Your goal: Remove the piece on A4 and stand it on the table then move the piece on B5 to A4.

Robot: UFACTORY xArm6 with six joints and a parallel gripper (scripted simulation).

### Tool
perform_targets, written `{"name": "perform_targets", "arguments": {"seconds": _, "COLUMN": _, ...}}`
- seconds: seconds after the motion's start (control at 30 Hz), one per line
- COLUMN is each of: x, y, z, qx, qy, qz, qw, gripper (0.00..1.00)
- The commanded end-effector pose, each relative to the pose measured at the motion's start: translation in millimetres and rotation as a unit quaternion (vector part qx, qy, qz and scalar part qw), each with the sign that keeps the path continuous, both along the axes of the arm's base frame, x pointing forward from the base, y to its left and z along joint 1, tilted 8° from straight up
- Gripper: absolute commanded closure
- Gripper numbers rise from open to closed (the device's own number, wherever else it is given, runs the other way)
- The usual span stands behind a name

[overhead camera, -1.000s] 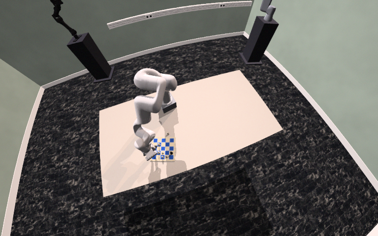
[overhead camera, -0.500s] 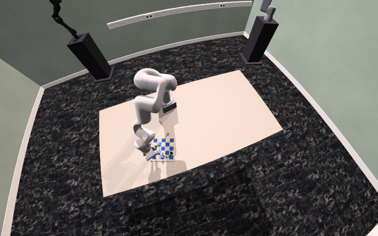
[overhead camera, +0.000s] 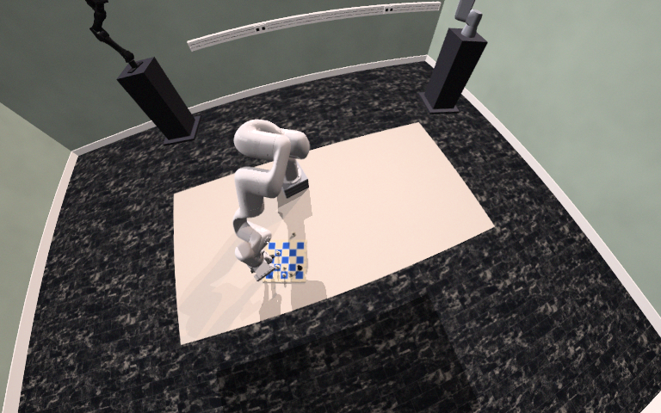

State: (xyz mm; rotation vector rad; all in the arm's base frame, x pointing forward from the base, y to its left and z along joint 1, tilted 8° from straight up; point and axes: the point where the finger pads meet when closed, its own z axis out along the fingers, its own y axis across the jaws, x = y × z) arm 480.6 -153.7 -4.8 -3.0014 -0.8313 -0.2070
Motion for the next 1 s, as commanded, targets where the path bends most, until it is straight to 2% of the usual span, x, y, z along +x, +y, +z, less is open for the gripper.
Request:
{"name": "perform_targets", "arguments": {"seconds": 0.0, "x": 1.5, "y": -0.6, "z": 1.6, "qx": -0.001, "qy": -0.002, "qz": 0.0, "qw": 1.0, "gripper": 0.65}}
{"name": "perform_targets", "arguments": {"seconds": 0.97, "x": 5.5, "y": 1.1, "z": -30.4, "qx": -0.001, "qy": -0.002, "qz": 0.0, "qw": 1.0, "gripper": 0.65}}
